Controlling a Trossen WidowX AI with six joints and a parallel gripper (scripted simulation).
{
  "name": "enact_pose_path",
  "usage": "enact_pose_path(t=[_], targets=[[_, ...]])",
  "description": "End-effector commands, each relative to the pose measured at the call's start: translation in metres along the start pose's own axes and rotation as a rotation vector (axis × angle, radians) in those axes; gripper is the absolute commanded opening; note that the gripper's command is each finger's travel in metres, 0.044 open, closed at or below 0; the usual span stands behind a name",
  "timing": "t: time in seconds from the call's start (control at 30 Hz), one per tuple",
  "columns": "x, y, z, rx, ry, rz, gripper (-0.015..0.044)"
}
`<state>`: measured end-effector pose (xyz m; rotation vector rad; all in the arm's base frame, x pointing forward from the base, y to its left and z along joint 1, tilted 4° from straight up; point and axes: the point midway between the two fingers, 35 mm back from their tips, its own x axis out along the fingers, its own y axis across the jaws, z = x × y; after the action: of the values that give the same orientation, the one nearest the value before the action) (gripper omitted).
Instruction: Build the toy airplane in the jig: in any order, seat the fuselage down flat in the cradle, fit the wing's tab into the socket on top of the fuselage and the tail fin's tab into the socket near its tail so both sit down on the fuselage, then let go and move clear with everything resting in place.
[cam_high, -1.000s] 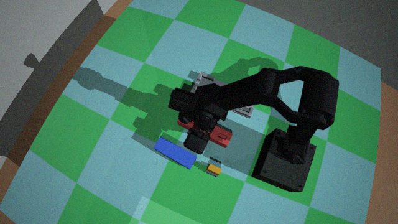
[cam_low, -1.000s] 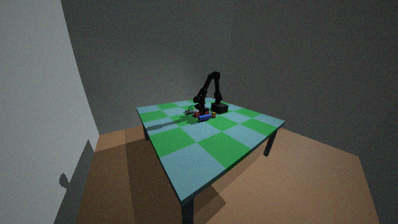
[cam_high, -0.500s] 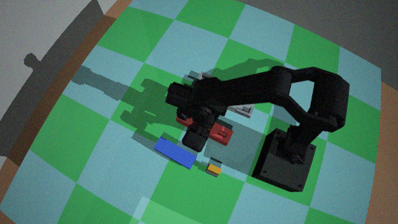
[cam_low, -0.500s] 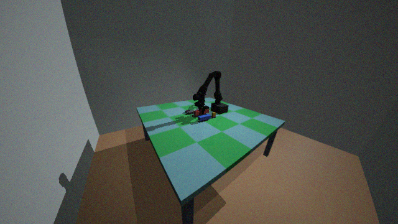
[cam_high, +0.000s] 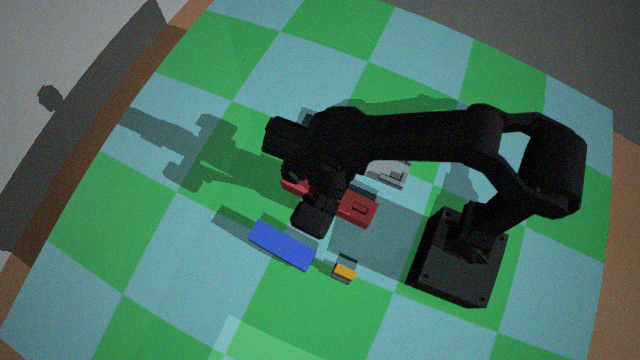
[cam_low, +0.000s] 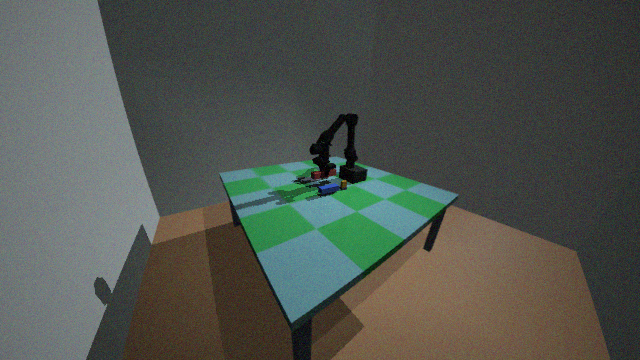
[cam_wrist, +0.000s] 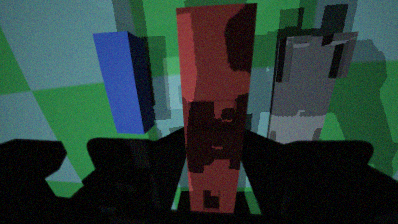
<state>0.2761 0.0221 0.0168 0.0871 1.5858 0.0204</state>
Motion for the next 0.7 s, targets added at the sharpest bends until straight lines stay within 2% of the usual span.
enact_pose_path(t=[0.0, 0.43, 0.67], targets=[[-0.016, 0.0, 0.002, -0.005, -0.012, 0.002, 0.0], [-0.056, 0.0, -0.005, -0.005, -0.012, 0.002, 0.0], [-0.055, -0.007, -0.005, -0.008, -0.011, 0.001, 0.0]])
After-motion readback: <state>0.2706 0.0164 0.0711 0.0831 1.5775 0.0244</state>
